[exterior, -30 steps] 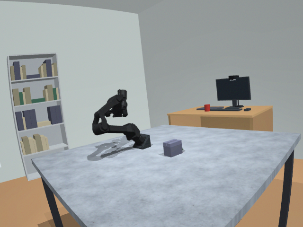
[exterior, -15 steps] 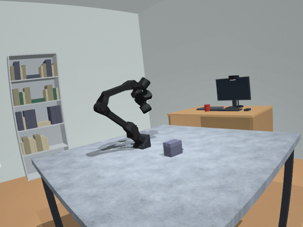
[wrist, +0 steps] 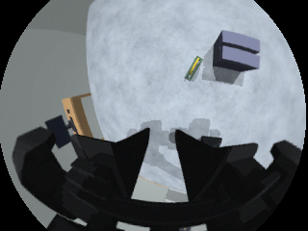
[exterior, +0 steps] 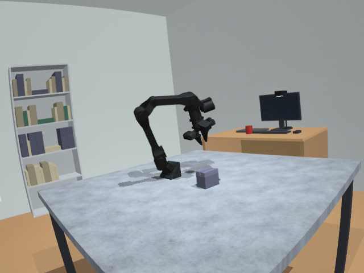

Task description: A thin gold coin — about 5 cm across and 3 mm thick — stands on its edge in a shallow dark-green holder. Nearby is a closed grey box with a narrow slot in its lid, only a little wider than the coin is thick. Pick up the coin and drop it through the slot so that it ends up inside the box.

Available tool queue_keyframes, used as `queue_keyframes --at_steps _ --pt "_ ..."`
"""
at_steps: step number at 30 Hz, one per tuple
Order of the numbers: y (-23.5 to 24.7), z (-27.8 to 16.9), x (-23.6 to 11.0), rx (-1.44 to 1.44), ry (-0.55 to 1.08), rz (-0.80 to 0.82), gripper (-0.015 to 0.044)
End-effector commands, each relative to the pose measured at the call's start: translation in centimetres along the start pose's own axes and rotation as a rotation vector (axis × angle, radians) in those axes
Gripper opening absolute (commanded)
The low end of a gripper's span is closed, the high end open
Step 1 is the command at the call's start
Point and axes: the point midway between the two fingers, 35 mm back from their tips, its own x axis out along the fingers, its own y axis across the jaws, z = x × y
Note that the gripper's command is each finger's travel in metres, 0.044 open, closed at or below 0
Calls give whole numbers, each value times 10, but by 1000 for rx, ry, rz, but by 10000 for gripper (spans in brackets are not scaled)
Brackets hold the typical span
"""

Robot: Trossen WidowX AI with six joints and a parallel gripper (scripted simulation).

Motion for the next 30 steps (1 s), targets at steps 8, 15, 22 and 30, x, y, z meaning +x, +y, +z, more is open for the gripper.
queue_keyframes --at_steps 8,15,22,30 --pt "-41 106 29 463 -193 -298 161" --pt "-41 106 31 463 -193 -298 161" --pt "-52 110 62 464 -193 -298 161" --pt "-57 112 76 464 -194 -299 161"
